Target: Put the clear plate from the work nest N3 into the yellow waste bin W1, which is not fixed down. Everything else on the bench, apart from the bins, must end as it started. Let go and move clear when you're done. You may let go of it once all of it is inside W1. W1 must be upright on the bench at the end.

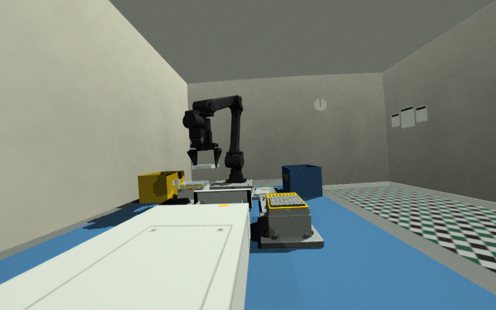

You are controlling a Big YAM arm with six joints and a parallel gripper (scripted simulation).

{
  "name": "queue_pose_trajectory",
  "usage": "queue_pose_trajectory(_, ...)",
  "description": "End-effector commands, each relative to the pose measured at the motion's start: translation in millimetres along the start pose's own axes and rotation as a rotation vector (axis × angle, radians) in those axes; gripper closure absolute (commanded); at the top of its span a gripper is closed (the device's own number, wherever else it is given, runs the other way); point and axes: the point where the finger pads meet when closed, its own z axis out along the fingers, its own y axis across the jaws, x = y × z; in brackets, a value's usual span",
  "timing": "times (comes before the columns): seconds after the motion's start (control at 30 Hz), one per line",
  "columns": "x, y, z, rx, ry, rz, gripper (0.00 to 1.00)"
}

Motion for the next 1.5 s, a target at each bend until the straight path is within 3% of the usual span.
queue_pose_trajectory(0.0, -1.6, -13.6, -9.5, 0.012, -0.032, -0.014, 1.0)
queue_pose_trajectory(1.47, 16.6, -120.1, -17.3, 0.031, -0.048, -0.015, 1.0)
